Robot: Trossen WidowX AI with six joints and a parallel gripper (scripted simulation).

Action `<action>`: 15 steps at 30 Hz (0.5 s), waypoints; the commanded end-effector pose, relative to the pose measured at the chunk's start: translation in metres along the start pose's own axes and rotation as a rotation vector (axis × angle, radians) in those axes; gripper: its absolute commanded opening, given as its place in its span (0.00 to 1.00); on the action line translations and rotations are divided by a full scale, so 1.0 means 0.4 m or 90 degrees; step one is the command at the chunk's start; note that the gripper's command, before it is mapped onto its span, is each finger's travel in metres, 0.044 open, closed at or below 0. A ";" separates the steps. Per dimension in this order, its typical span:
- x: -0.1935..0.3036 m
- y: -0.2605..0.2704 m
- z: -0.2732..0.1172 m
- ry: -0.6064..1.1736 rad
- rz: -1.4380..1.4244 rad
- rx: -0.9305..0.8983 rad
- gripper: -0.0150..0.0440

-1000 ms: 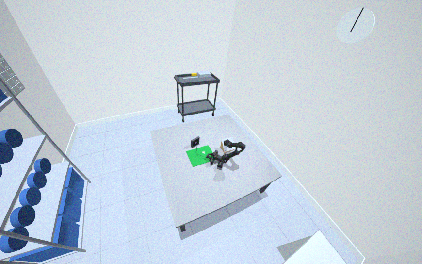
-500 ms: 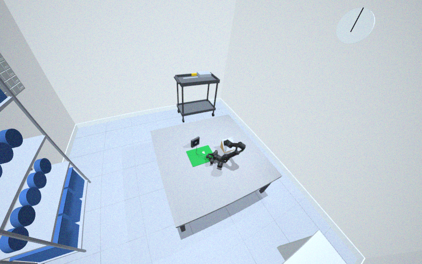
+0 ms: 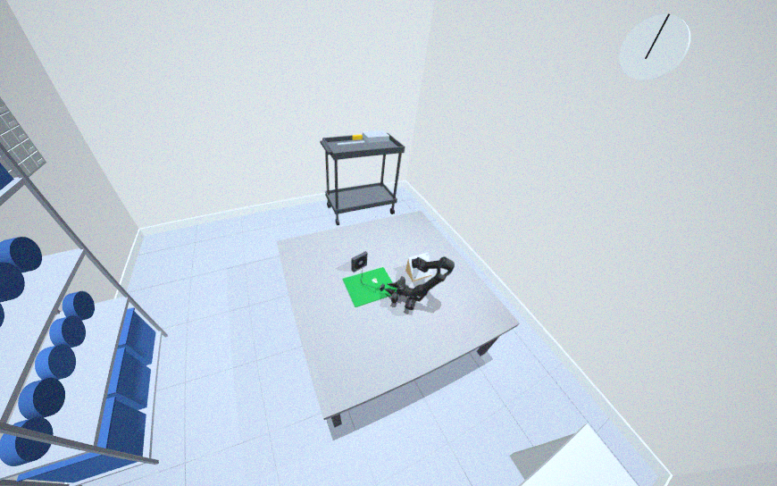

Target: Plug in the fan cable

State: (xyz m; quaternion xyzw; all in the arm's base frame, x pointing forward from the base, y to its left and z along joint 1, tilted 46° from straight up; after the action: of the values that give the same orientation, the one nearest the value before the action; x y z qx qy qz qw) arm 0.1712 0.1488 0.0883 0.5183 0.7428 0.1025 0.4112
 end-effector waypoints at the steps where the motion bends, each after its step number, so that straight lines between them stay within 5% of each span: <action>1: -0.009 0.007 -0.034 0.001 0.005 -0.003 0.60; 15: -0.057 0.008 -0.130 0.000 0.005 -0.005 0.60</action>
State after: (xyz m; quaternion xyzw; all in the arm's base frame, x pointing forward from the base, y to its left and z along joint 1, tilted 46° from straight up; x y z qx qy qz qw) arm 0.1451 0.1463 0.1244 0.5185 0.7426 0.1026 0.4113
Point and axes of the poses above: the point midway between the two fingers, 35 mm back from their tips, its own z axis out along the fingers, its own y axis across the jaws, x = y × z, the point moved 7 cm from there along -z, back along the fingers, and after that the axes turned 9 degrees about z, right-handed, at the moved point
